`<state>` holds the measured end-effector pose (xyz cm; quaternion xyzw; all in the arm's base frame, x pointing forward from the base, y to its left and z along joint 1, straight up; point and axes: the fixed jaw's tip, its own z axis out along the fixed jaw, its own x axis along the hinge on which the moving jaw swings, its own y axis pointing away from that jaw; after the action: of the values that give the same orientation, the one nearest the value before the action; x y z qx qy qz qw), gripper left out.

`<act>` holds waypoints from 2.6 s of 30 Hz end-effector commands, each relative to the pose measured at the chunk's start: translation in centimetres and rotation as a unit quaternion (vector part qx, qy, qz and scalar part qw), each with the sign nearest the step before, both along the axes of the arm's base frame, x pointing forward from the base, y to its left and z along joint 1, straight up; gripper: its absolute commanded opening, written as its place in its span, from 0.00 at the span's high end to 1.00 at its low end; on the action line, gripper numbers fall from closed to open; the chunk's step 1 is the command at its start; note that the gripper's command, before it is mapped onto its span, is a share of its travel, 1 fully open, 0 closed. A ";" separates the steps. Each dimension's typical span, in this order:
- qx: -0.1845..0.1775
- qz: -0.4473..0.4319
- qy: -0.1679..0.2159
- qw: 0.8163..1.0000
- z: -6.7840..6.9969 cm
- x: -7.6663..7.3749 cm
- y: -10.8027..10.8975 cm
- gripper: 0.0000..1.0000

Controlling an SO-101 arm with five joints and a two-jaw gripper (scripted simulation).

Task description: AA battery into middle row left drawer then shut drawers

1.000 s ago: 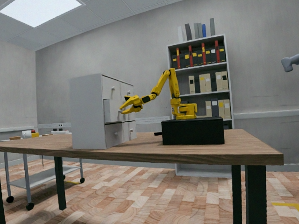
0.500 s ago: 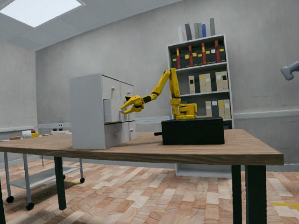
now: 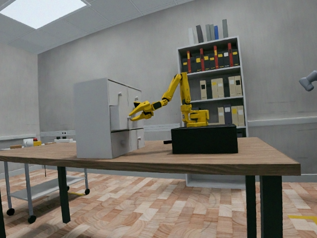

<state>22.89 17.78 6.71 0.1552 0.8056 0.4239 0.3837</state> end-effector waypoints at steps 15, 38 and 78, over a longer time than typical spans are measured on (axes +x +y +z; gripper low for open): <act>0.004 0.022 0.002 1.000 0.0 -1.3 0.6 1.00; 0.004 0.028 0.002 1.000 0.0 -1.9 0.6 1.00; 0.004 0.041 0.002 0.999 0.0 -3.1 0.5 1.00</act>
<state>20.86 17.44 6.65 0.1413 0.8090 0.4294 0.3756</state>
